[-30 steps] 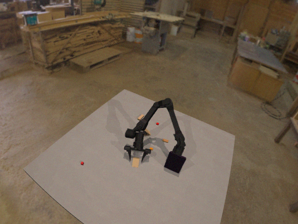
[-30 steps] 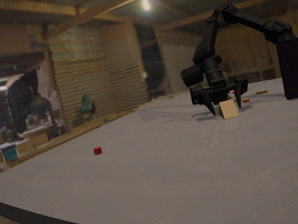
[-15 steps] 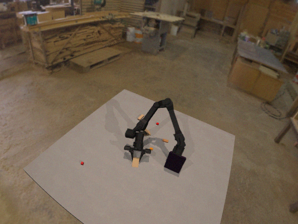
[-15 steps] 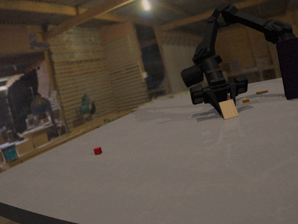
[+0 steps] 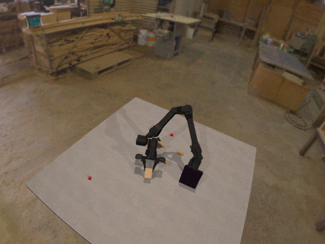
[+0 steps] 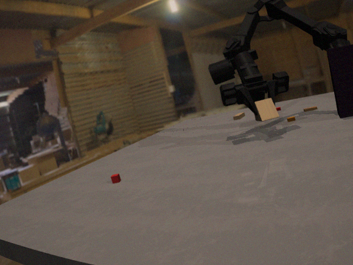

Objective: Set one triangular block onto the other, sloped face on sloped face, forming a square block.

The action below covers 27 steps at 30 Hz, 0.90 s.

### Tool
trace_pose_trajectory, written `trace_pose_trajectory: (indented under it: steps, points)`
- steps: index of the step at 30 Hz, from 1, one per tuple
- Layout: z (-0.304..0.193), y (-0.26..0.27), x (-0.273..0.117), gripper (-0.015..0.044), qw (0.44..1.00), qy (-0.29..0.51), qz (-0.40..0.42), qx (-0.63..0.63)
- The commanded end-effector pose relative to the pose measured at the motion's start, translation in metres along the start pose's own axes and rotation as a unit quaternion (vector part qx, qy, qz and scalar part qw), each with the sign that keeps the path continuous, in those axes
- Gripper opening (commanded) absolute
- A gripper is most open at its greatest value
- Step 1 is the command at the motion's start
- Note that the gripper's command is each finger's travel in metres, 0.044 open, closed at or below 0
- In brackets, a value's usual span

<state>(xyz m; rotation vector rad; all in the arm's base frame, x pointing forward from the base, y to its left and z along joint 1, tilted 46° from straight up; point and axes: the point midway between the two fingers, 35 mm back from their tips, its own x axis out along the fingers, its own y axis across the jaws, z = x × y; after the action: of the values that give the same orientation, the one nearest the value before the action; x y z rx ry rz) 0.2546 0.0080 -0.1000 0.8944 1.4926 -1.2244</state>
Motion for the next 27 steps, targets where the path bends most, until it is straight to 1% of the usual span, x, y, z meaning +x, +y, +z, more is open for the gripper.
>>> trace_pose_trajectory:
  steps: [1, 8, 16, 27]
  points:
    - [-0.013, 0.003, -0.016, 0.0, 1.0, 0.002, 0.007, 0.001]
    - [-0.036, 0.0, -0.037, 0.0, 1.0, 0.003, 0.007, 0.001]
    - [-0.035, -0.002, -0.034, 0.0, 1.0, -0.001, 0.002, -0.003]
    - [-0.039, -0.005, -0.028, 0.0, 0.984, -0.061, -0.032, -0.163]
